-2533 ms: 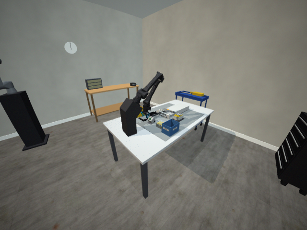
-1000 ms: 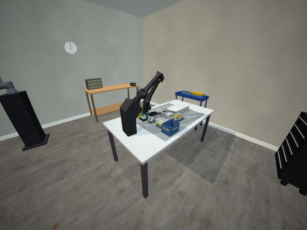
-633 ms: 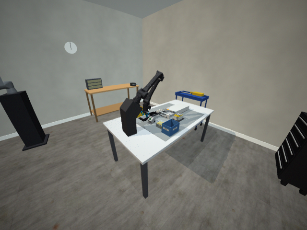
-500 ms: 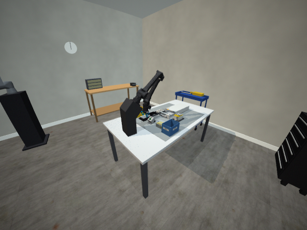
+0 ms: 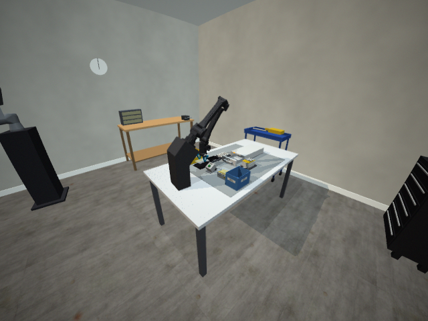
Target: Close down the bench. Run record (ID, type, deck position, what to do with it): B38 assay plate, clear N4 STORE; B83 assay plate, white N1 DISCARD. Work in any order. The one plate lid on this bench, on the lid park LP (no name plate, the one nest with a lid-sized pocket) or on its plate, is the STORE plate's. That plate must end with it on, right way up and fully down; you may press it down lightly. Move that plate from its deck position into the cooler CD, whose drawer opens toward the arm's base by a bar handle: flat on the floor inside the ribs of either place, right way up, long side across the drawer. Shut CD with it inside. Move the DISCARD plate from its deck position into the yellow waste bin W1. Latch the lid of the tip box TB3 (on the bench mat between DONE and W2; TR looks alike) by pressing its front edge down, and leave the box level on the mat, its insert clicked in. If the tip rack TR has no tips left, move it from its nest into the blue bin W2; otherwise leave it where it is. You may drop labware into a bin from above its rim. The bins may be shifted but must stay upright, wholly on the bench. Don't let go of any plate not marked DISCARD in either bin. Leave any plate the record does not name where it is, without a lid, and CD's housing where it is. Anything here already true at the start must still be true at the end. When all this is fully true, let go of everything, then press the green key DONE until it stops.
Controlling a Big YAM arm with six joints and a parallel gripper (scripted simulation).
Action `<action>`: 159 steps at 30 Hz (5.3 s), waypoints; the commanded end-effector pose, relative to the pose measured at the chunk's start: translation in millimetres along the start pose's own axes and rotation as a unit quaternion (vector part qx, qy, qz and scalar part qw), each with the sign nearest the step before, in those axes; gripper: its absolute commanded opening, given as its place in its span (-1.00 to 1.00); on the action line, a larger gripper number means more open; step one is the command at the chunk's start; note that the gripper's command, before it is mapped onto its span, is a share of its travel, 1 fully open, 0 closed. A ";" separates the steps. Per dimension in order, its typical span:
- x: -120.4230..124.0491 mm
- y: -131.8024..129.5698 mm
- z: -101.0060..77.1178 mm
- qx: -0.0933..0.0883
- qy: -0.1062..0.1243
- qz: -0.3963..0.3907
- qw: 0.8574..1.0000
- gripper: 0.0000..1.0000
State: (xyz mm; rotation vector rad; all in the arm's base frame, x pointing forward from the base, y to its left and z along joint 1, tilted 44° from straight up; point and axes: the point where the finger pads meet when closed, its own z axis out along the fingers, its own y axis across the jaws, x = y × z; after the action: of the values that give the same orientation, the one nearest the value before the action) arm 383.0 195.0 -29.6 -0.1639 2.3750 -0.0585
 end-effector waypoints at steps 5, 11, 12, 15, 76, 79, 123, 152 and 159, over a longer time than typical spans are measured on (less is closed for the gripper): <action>2.1 1.5 -14.7 -0.002 -0.002 0.002 1.000 -1.00; -0.5 0.2 -21.5 -0.001 -0.003 0.005 1.000 -1.00; 1.2 1.8 -23.7 -0.002 -0.003 0.003 1.000 -1.00; 1.4 1.7 -26.3 -0.002 -0.002 0.003 1.000 -1.00; -5.1 -1.5 -93.2 0.001 -0.006 0.011 1.000 -1.00; -5.2 1.3 -90.4 -0.001 -0.006 0.005 1.000 -1.00; -54.1 -88.4 -94.0 0.002 -0.013 0.026 1.000 -1.00; -81.9 -150.6 -95.2 0.004 -0.014 0.024 1.000 -1.00; -92.6 -168.1 -96.6 0.005 -0.017 0.024 1.000 -1.00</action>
State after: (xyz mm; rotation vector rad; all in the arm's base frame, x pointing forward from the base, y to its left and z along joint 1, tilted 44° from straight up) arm 390.5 47.5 99.0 -0.0910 2.3823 -0.0314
